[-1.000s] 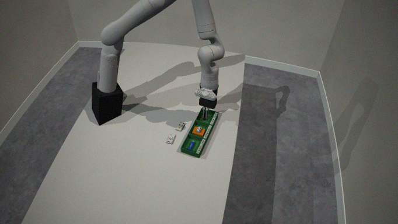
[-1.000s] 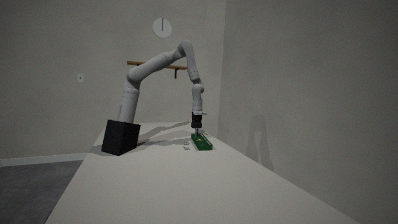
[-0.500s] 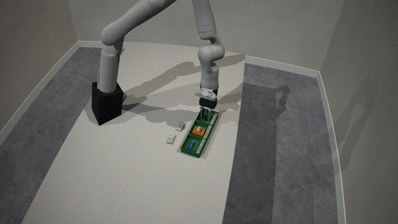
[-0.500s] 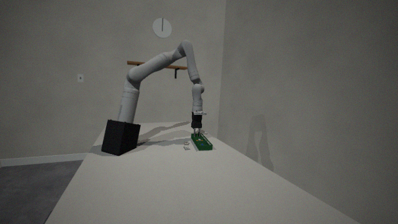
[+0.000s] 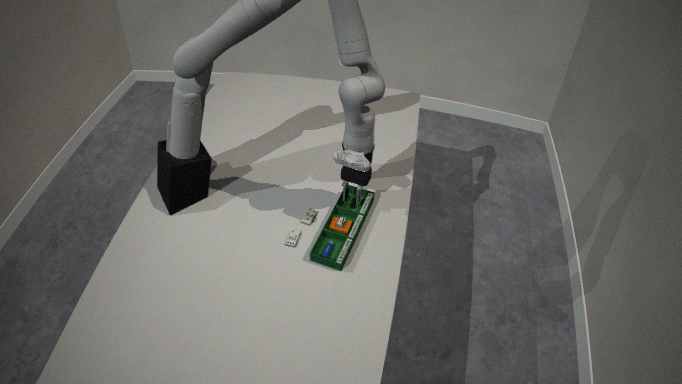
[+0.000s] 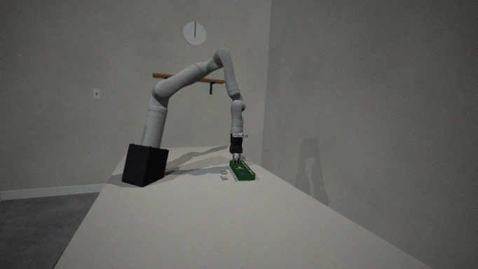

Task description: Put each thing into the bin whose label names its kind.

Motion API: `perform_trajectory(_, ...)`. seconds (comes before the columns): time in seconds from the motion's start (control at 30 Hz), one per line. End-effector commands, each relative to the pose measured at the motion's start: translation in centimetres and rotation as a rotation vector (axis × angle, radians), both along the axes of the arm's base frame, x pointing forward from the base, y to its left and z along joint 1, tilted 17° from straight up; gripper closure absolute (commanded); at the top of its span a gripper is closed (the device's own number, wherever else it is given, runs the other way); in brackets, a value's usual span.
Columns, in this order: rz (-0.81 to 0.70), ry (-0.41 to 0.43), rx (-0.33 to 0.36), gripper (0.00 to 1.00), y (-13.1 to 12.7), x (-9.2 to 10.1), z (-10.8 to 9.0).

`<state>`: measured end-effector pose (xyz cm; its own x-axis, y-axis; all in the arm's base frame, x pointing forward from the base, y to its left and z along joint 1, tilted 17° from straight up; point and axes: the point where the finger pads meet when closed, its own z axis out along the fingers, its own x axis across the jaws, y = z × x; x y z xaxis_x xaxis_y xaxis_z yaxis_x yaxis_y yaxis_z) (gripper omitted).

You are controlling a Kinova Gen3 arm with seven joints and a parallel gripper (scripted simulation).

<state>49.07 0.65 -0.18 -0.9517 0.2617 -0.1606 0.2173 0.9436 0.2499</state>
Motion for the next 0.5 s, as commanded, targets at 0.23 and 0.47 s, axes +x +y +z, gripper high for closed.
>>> perform_trajectory(0.23,0.001,-0.006,0.000,0.38,-0.2,0.0,1.3)
perform_trajectory(0.47,0.001,-0.006,0.000,0.38,-0.3,-0.3,2.1)
